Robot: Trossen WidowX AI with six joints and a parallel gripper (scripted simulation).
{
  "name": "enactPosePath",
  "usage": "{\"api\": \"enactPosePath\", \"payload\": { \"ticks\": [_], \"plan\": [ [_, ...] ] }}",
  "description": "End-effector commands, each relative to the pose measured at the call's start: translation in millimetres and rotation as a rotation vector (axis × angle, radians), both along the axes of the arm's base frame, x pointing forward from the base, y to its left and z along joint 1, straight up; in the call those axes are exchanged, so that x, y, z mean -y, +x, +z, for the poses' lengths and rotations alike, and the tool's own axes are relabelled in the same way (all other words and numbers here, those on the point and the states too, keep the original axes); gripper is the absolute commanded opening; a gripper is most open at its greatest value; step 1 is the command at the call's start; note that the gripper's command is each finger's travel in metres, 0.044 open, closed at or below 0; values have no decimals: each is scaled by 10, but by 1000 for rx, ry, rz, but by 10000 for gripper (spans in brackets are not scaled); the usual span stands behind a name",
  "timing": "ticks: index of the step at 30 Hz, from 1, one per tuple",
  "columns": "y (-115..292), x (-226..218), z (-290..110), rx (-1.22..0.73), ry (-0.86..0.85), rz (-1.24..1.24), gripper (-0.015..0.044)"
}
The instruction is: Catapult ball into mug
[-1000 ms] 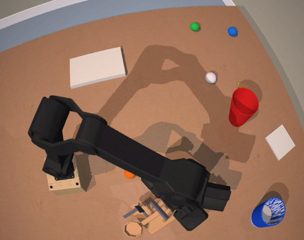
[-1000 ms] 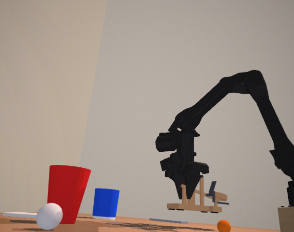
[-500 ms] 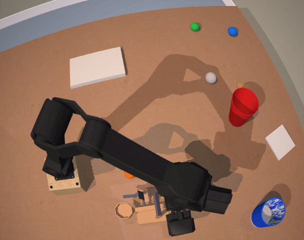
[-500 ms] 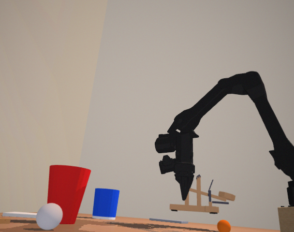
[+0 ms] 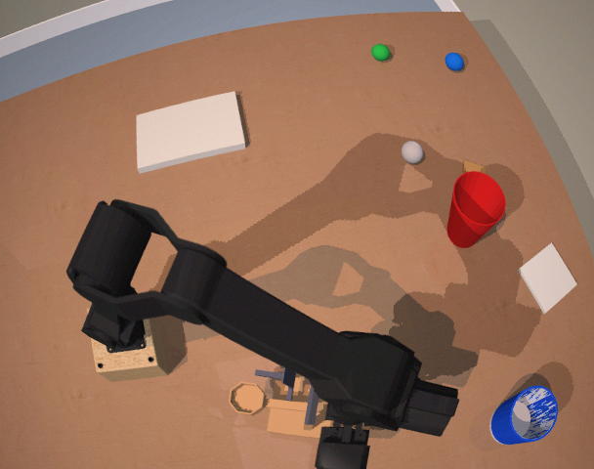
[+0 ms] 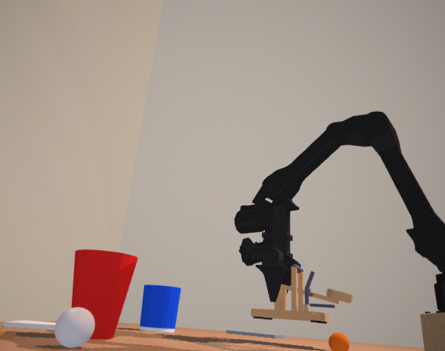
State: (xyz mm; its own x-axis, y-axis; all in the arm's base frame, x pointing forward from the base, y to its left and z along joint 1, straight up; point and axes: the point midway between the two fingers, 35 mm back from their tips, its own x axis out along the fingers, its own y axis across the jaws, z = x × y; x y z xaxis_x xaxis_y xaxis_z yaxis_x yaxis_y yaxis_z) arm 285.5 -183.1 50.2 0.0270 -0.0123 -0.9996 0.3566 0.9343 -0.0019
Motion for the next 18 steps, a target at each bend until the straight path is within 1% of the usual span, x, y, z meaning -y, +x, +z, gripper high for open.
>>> {"api": "enactPosePath", "payload": {
  "ticks": [1, 18],
  "plan": [
    [16, 22, 1, 4, -4, -11, 0],
    [29, 41, -279, 4, -4, -11, 0]
  ]
}}
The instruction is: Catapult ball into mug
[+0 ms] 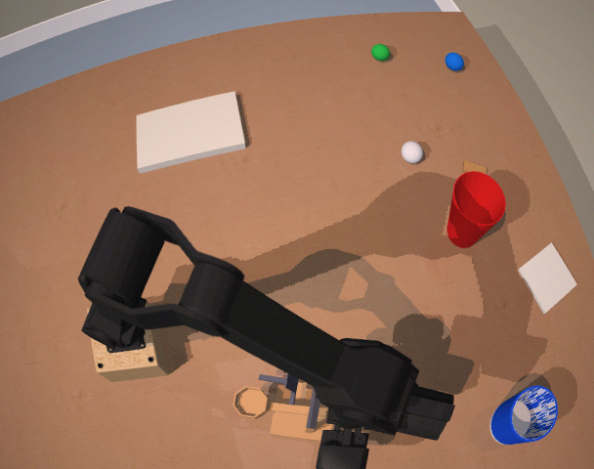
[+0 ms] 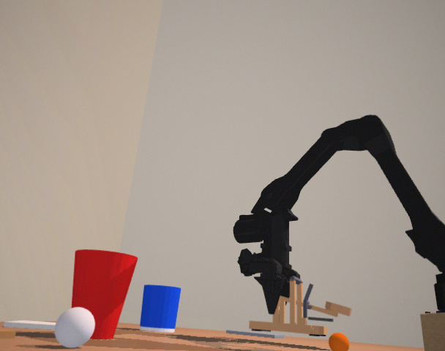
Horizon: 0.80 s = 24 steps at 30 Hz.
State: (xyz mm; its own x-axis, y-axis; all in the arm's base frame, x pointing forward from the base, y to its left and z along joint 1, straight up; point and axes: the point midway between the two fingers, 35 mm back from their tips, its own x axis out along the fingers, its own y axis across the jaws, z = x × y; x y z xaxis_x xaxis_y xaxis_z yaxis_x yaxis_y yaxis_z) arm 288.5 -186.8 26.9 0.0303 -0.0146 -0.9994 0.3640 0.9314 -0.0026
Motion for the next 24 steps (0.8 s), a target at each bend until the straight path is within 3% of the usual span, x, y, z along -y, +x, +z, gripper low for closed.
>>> {"api": "enactPosePath", "payload": {
  "ticks": [1, 18, 24],
  "plan": [
    [-1, 5, -62, 1, -2, -3, 0],
    [-1, 7, -195, 0, 0, -2, 0],
    [-1, 7, -195, 0, 0, -2, 157]
  ]
}}
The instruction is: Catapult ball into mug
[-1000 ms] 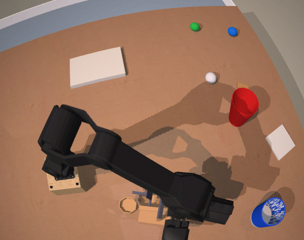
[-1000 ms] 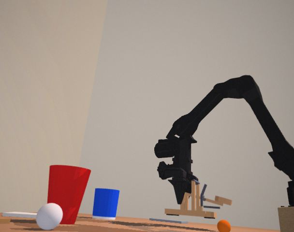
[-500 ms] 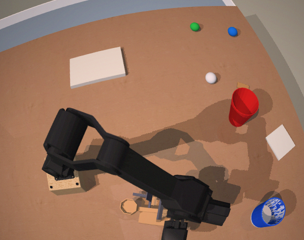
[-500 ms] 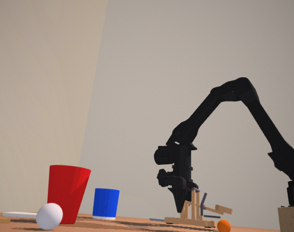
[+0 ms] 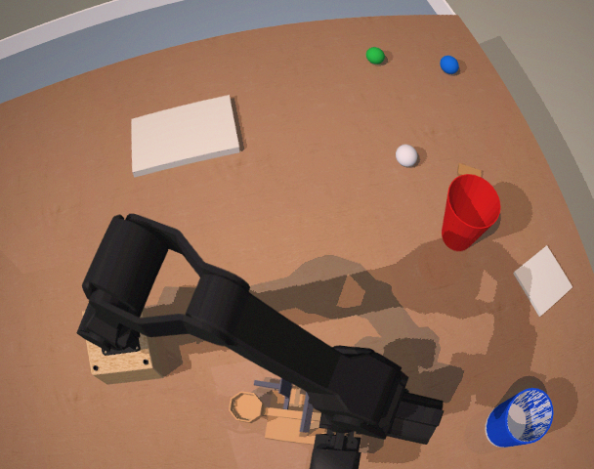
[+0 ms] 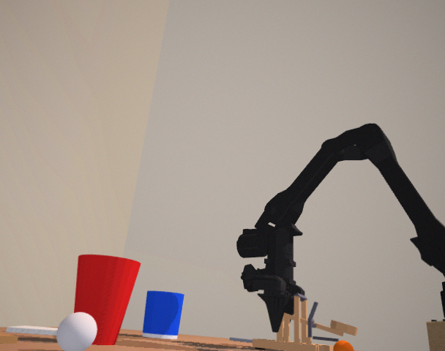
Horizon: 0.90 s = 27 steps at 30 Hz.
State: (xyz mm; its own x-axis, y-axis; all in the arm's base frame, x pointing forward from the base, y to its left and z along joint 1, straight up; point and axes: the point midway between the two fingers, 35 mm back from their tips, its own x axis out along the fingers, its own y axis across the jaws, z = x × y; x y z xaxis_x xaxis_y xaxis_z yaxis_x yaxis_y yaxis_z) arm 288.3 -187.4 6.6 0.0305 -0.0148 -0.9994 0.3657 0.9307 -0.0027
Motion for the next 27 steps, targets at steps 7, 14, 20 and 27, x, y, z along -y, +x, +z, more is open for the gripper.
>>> {"api": "enactPosePath", "payload": {
  "ticks": [7, 14, 20, 27],
  "plan": [
    [1, 0, 8, 0, 0, 0, 341],
    [7, 6, 766, 1, 0, 0, 440],
    [13, 10, 845, 10, -6, 0, 440],
    [-41, -23, 959, 1, -2, -10, 440]
  ]
}}
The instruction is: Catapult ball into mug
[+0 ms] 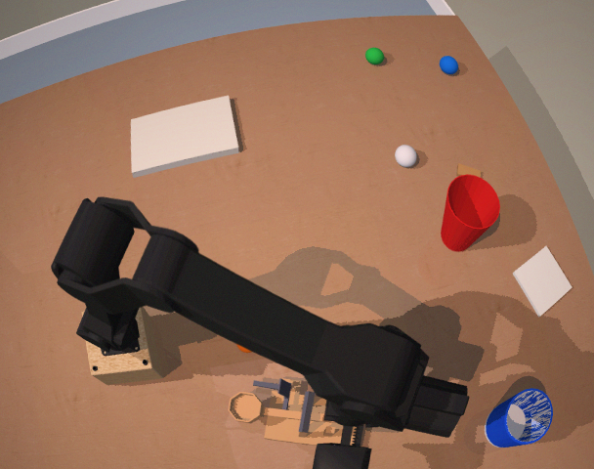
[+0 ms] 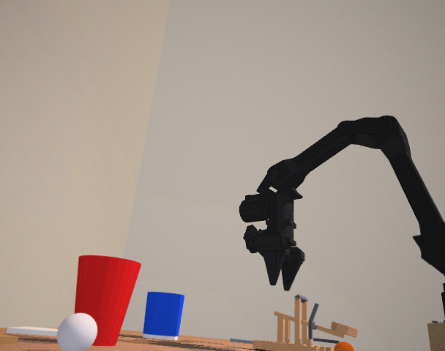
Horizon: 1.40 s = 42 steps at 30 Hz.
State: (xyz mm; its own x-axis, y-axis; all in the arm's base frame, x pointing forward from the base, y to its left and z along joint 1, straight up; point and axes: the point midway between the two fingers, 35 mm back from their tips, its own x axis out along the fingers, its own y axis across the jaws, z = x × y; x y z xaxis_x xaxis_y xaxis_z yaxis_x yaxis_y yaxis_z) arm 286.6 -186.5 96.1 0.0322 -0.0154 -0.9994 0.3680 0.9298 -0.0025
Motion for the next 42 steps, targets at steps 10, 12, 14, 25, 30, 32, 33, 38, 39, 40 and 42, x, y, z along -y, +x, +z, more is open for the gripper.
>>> {"api": "enactPosePath", "payload": {
  "ticks": [10, 12, 14, 25, 30, 32, 33, 38, 39, 40, 42],
  "plan": [
    [-8, -5, -407, -1, -1, -8, 440],
    [-7, -5, -418, -1, -1, -8, 440],
    [-5, -3, -444, -1, -1, -8, 440],
    [7, 4, -624, -1, -1, -8, 440],
    [10, 5, -706, -1, -1, -8, 440],
    [10, 6, -738, -1, -1, -8, 440],
    [10, 6, -755, -1, -1, -8, 440],
    [10, 5, -835, -1, -1, -8, 440],
    [9, 4, -852, -1, -1, -8, 440],
    [9, 4, -868, -1, -1, -8, 440],
    [8, 3, -900, -1, -1, -8, 440]
  ]
}}
